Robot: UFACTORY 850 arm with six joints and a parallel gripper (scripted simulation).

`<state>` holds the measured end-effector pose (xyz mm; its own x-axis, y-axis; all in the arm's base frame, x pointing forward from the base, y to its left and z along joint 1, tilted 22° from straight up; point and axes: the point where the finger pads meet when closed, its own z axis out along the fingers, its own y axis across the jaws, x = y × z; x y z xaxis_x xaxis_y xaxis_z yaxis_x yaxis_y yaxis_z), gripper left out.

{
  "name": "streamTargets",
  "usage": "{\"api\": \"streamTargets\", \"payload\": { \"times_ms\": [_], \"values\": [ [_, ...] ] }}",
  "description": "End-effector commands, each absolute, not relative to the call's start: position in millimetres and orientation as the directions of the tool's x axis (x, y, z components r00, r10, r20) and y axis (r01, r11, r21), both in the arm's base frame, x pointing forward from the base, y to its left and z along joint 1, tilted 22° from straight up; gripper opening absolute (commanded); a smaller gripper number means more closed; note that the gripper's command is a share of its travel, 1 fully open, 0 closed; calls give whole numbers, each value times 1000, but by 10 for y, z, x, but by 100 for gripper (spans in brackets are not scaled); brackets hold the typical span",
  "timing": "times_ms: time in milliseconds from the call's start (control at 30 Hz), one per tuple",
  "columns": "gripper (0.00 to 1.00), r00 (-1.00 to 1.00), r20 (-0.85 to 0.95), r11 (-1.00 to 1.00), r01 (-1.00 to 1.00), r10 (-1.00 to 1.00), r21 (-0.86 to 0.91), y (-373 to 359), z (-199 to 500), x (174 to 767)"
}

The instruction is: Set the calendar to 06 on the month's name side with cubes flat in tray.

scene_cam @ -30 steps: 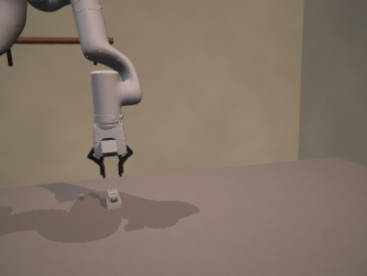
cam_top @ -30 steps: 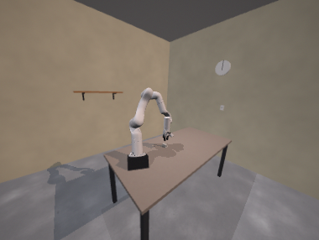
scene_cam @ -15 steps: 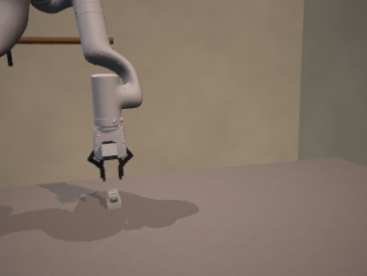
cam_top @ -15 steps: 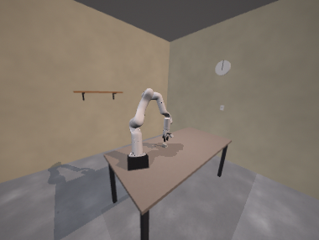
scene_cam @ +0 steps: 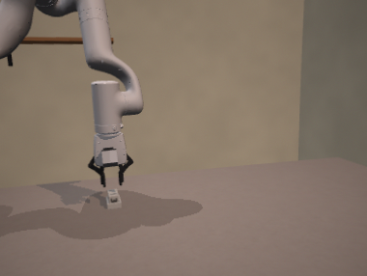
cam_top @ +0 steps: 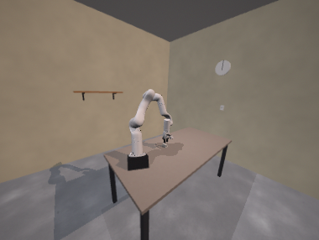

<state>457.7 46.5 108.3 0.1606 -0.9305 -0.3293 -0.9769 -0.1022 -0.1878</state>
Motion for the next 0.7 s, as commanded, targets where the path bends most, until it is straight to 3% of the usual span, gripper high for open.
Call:
{"api": "streamTargets", "payload": {
  "times_ms": [0,667],
  "values": [
    [49,161,-329,-102,-976,-930,-191,485,1032,4593],
    [49,161,-329,-102,-976,-930,-190,542,883,4612]
  ]
}}
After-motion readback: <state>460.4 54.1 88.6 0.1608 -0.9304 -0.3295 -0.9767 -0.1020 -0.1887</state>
